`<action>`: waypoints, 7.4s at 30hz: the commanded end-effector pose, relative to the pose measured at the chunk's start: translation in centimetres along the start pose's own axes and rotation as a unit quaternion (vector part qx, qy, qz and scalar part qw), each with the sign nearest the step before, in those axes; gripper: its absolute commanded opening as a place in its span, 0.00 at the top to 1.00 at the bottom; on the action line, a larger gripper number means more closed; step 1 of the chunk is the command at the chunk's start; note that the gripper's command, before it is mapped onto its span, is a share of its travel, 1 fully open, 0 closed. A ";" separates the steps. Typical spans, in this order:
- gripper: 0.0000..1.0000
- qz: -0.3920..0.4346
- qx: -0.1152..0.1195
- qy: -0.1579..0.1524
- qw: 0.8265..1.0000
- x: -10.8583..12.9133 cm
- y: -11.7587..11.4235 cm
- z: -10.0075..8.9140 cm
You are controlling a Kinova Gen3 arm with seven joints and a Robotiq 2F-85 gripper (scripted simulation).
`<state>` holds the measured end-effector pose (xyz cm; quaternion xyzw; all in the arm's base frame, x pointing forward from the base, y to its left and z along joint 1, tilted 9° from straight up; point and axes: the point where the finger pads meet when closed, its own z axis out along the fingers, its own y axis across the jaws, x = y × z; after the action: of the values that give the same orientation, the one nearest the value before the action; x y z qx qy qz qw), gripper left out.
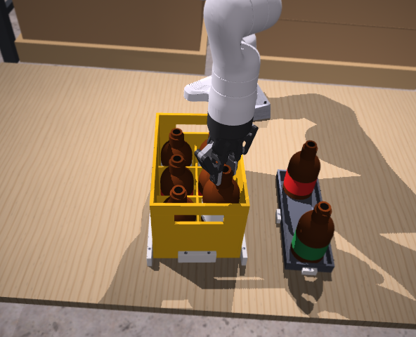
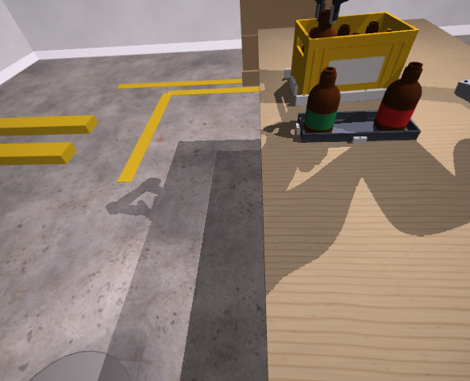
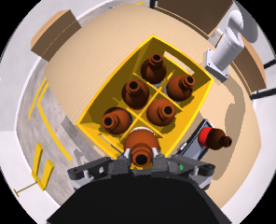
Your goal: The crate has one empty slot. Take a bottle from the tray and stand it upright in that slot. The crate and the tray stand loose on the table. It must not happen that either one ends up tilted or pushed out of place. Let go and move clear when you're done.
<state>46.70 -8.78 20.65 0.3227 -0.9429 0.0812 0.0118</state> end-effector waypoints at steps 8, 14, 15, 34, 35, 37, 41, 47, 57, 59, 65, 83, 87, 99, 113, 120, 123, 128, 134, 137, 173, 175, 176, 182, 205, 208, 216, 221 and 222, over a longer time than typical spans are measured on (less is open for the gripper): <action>1.00 0.000 0.001 -0.001 1.000 0.0 0.0 -0.1; 1.00 0.000 0.001 -0.001 1.000 0.0 0.0 -0.1; 1.00 0.000 0.001 -0.001 1.000 0.0 0.0 -0.1; 1.00 0.000 0.001 -0.001 1.000 0.0 0.0 0.1; 1.00 0.000 0.001 -0.001 1.000 0.0 0.0 0.2; 1.00 0.000 0.001 -0.001 1.000 0.0 0.0 0.3; 1.00 0.000 0.001 -0.001 1.000 0.0 0.0 0.6; 1.00 0.000 0.001 -0.001 1.000 0.0 0.0 1.0; 1.00 0.000 0.001 -0.001 1.000 0.0 0.0 2.3; 1.00 0.000 0.001 -0.001 1.000 0.0 0.0 2.5; 1.00 0.000 0.001 -0.001 1.000 0.0 0.0 2.9; 1.00 0.000 0.001 -0.001 1.000 0.0 0.0 3.9; 1.00 0.000 0.001 -0.001 1.000 0.0 0.0 3.9; 1.00 0.000 0.001 -0.001 1.000 0.0 0.0 3.9; 1.00 0.000 0.001 -0.001 1.000 0.0 0.0 3.9; 1.00 0.000 0.001 -0.001 1.000 0.0 0.0 3.9; 1.00 0.000 0.001 -0.001 1.000 0.0 0.0 3.9; 1.00 0.000 0.001 -0.001 1.000 0.0 0.0 3.9; 1.00 0.000 0.001 -0.001 1.000 0.0 0.0 4.0; 1.00 0.000 0.001 -0.001 1.000 0.0 0.0 4.0; 1.00 0.000 0.001 -0.001 1.000 0.0 0.0 5.3; 1.00 0.000 0.001 -0.001 1.000 0.0 0.0 5.4; 1.00 0.000 0.001 -0.001 1.000 0.0 0.0 5.4; 1.00 0.000 0.001 -0.001 1.000 0.0 0.0 5.6; 1.00 0.000 0.001 -0.001 1.000 0.0 0.0 5.8; 1.00 0.000 0.001 -0.001 1.000 0.0 0.0 5.8; 1.00 0.000 0.001 -0.001 1.000 0.0 0.0 5.8; 1.00 0.000 0.001 -0.001 1.000 0.0 0.0 5.8; 1.00 0.000 0.001 -0.001 1.000 0.0 0.0 5.8</action>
<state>46.89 -9.73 14.84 0.3227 -0.9429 0.0811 0.0118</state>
